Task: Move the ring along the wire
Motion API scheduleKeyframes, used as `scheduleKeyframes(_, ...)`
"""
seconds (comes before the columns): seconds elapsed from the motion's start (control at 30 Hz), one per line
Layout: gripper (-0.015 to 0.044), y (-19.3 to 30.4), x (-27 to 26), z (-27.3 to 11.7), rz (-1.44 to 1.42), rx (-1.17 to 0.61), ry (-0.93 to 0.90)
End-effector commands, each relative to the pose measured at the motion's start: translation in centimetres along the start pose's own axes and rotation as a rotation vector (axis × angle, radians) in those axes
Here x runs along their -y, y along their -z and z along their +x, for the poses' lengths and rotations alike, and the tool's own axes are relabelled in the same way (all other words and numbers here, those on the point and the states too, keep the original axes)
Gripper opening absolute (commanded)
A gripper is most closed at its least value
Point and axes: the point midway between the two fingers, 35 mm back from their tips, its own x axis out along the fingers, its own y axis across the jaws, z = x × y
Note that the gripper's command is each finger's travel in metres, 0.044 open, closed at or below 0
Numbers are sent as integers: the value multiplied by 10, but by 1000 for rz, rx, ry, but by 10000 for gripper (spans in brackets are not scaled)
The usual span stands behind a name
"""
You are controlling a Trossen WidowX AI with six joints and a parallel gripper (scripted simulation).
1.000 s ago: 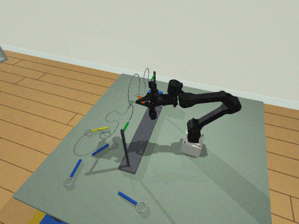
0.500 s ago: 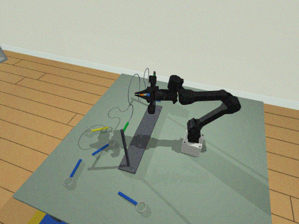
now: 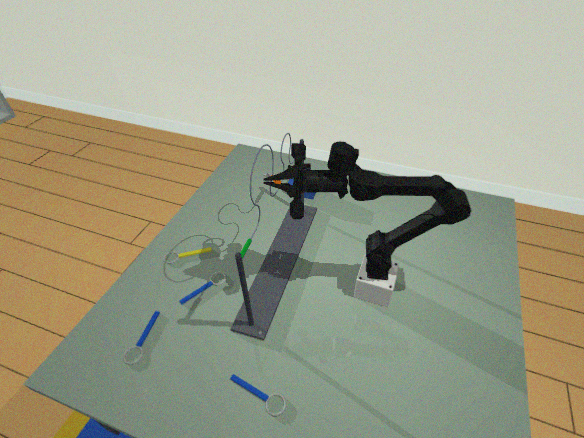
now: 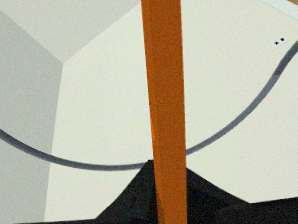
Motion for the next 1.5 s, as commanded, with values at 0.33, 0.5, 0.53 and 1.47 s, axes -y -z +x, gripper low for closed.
scheduleKeyframes(0.33, -150, 1, 2, 1, -148, 13, 68)
scheduleKeyframes(0.5, -150, 1, 5, 1, -203, 20, 95)
scheduleKeyframes(0.53, -150, 1, 5, 1, -214, 21, 101)
scheduleKeyframes(1.47, -150, -3, 17, 0, -524, 62, 252)
